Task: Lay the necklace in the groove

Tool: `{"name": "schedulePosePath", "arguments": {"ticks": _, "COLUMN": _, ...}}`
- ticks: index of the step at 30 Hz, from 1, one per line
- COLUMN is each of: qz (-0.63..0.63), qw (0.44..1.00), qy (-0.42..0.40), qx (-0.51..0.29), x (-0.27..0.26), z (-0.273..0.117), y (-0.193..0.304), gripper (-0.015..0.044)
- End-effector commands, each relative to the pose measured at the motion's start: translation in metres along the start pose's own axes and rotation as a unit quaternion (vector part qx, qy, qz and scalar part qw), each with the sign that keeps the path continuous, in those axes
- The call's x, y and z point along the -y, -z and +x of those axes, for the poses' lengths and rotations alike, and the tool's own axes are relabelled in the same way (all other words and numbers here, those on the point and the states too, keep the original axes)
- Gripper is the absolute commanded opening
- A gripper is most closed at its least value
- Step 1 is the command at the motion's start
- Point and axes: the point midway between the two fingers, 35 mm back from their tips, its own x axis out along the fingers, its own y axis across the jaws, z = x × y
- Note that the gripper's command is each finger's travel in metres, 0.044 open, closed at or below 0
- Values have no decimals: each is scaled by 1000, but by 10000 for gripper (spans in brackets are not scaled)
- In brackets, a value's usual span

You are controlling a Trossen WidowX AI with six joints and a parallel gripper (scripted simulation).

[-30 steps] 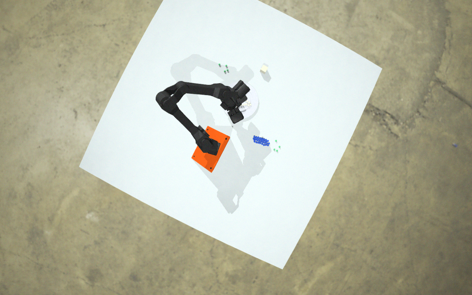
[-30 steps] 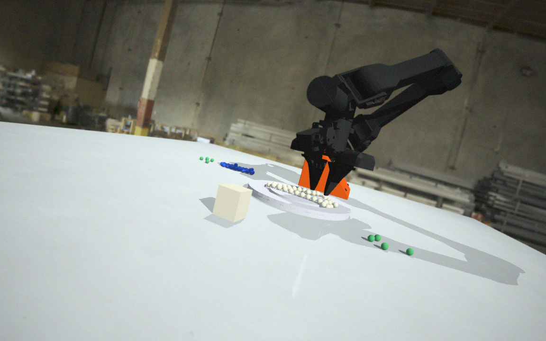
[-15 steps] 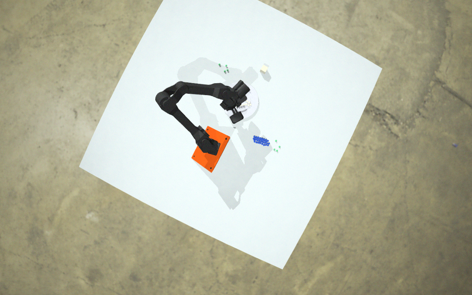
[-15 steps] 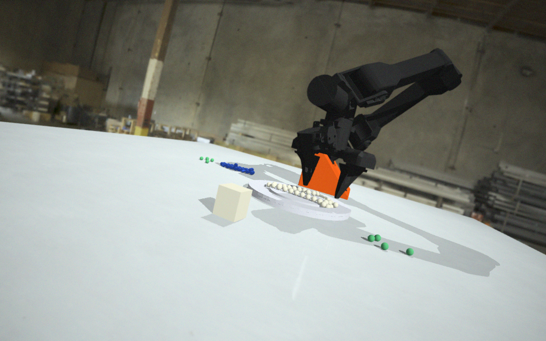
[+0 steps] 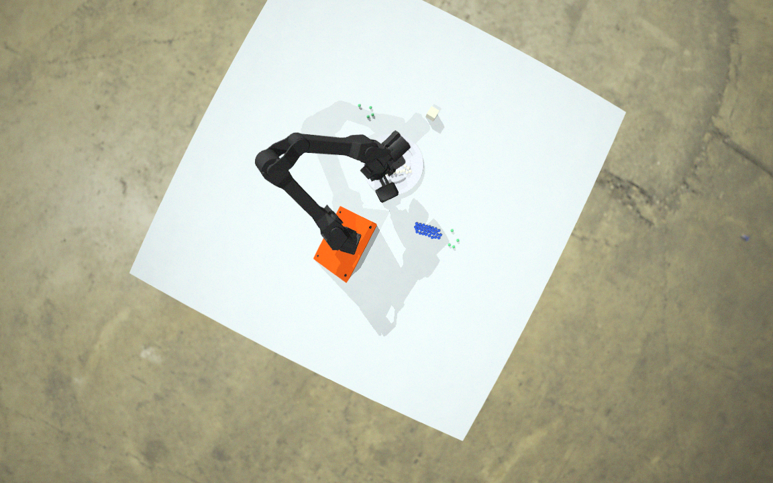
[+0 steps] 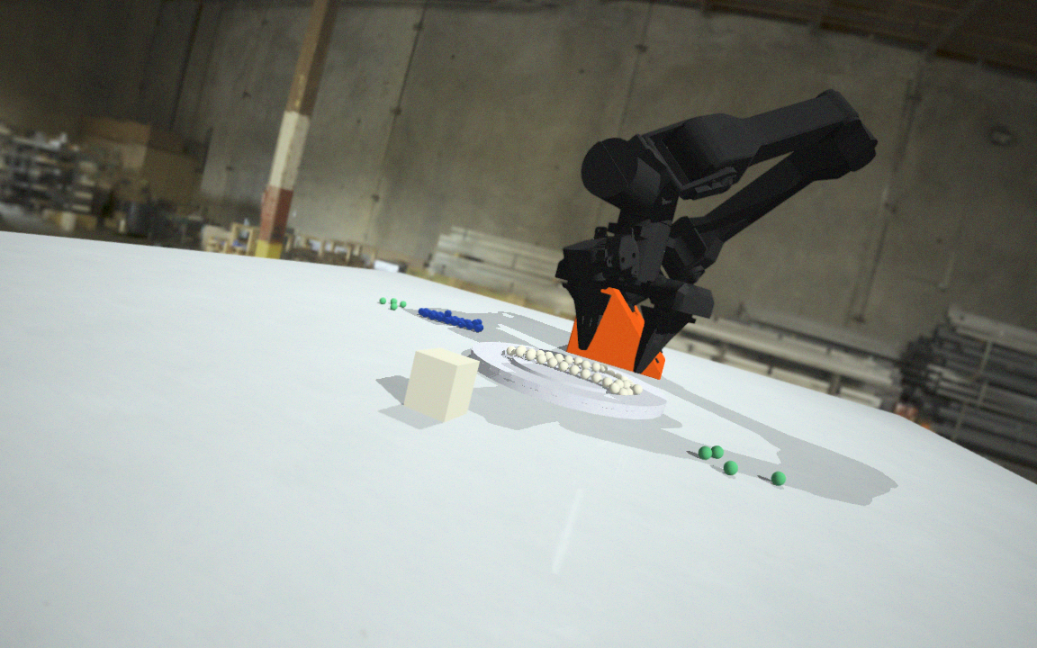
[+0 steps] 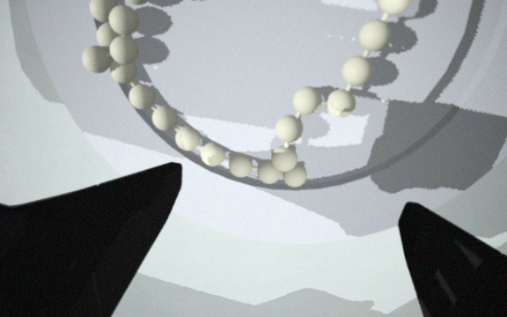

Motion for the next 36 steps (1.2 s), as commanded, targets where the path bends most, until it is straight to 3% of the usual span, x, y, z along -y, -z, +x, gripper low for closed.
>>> {"name": "schedulePosePath", "arguments": {"ticks": 1, "qz": 60, "qw": 998, "qy": 0, "qx": 7, "x": -3, "z": -19, "y": -16, "gripper": 309}}
{"name": "schedulePosePath", "arguments": {"ticks": 8, "qz": 93, "qw": 996, "qy": -1, "qx": 6, "x": -5, "z": -29, "y": -21, "gripper": 125}}
{"name": "schedulePosePath", "arguments": {"ticks": 36, "qz": 92, "qw": 996, "qy": -1, "qx": 7, "x": -5, "z": 4, "y": -22, "gripper": 120}}
